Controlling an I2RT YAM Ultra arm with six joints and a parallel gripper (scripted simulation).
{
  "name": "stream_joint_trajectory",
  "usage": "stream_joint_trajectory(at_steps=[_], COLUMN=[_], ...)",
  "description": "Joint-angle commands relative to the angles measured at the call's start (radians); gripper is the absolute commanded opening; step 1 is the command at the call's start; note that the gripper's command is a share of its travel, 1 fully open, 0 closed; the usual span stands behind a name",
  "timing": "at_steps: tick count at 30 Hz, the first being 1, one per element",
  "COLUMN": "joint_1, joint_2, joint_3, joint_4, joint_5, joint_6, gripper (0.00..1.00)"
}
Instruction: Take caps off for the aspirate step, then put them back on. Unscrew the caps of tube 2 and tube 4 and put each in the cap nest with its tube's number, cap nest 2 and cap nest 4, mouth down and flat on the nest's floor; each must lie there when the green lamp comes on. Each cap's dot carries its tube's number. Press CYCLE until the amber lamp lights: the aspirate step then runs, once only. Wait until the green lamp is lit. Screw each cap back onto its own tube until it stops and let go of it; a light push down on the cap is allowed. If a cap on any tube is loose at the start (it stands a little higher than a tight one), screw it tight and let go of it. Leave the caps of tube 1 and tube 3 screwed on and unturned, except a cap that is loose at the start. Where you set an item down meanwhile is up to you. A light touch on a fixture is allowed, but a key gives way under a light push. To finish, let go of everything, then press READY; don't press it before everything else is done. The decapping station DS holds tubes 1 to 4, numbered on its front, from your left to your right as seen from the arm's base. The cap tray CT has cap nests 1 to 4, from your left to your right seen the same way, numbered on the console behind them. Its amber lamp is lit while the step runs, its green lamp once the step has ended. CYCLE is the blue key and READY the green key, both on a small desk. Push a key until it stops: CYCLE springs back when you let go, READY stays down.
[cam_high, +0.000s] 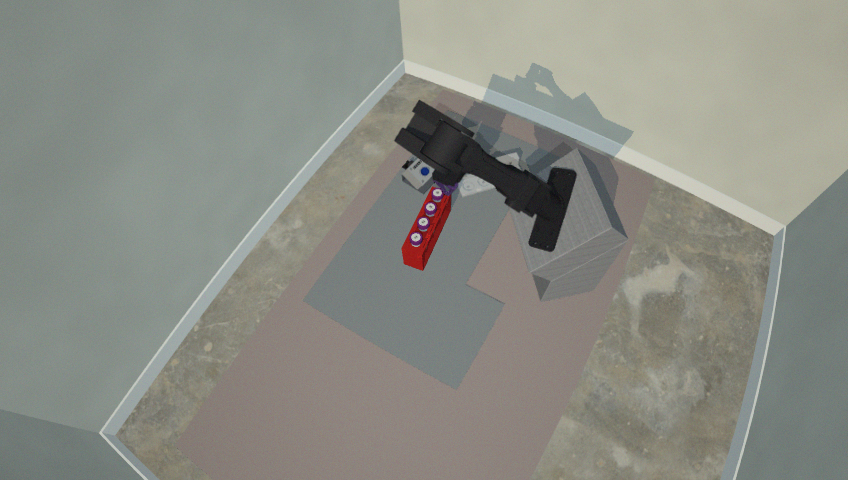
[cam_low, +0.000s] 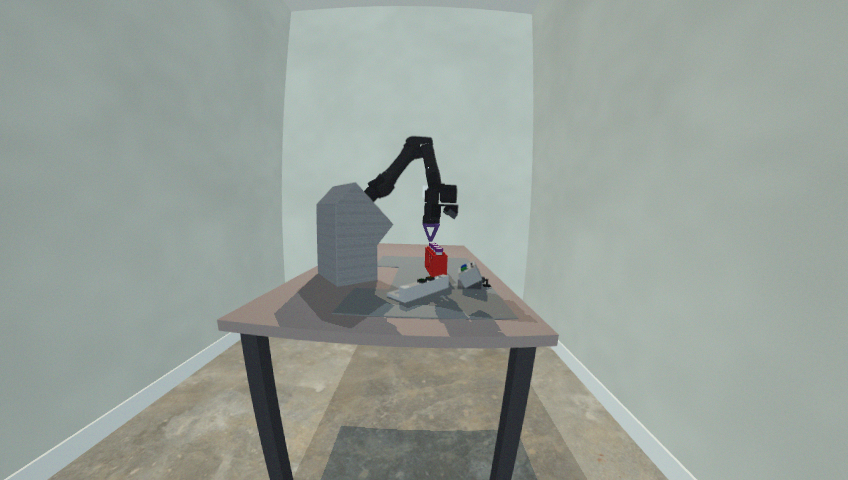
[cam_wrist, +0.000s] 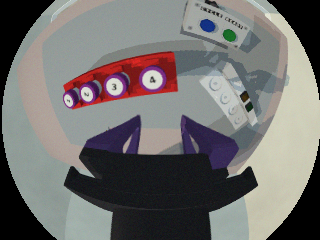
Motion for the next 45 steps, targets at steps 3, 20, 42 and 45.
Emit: stream_joint_trajectory(at_steps=[3, 20, 42, 45], joint_1=[0.034, 0.278, 0.443, 0.458], joint_2=[-0.046, -0.189, -0.210, -0.178], joint_3=[-0.005, 0.023, 0.074, 0.068], joint_4=[-0.004, -0.041, -0.047, -0.005], joint_5=[0.035, 0.157, 0.253, 0.262], joint_6=[0.342, 1.258, 1.902, 1.915], gripper=[0.49, 0.49, 0.49, 0.49])
